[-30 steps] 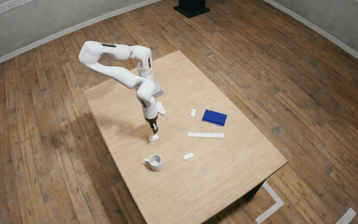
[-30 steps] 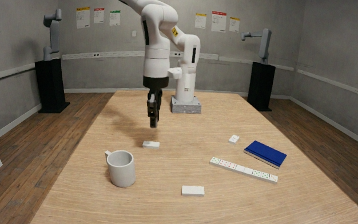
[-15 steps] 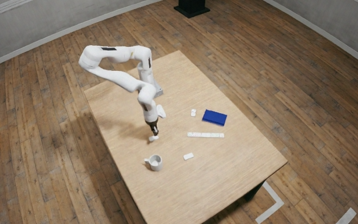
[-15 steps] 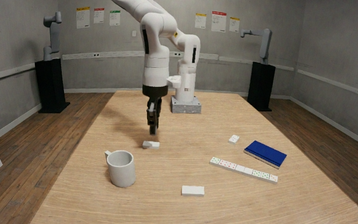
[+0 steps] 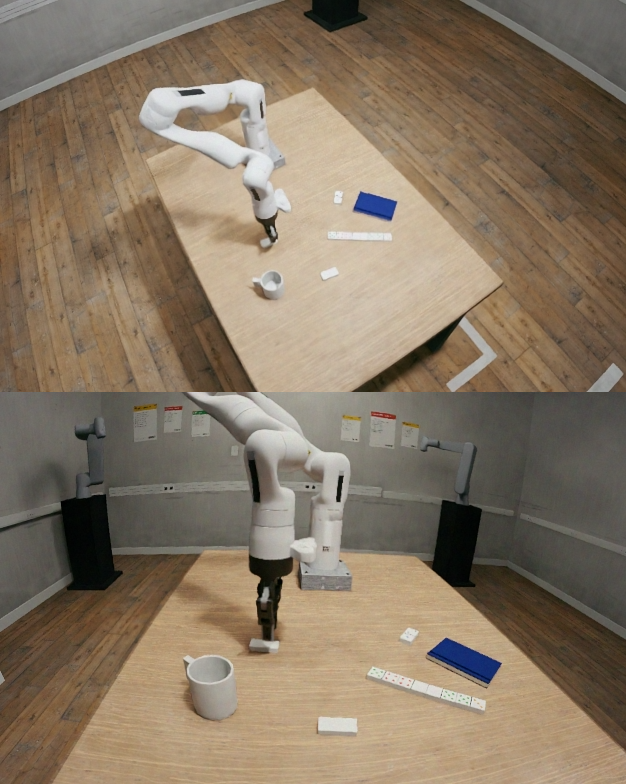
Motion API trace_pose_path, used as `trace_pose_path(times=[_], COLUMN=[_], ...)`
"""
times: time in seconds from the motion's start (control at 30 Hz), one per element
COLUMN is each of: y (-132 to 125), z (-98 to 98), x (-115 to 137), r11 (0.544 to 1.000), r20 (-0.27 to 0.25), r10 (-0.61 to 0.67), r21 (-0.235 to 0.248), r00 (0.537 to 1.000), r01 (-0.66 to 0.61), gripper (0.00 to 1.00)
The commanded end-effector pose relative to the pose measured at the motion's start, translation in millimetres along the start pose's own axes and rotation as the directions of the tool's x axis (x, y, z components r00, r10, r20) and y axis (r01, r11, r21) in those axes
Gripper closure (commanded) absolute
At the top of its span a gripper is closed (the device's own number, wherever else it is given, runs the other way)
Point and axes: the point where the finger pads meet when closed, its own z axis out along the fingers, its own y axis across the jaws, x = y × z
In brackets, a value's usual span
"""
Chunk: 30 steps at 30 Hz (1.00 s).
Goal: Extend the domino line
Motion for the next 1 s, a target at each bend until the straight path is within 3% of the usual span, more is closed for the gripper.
trace_pose_path(times=[0.0,0.97], y=[-0.2,0.1], z=[6.3,12.3], x=[3.0,3.1], r11=[1.0,1.0], r20=[-0.007,-0.008], r10=[0.0,0.0], r21=[0.0,-0.001], r00=[1.0,1.0], r01=[0.0,0.0], gripper=[0.51,0.51])
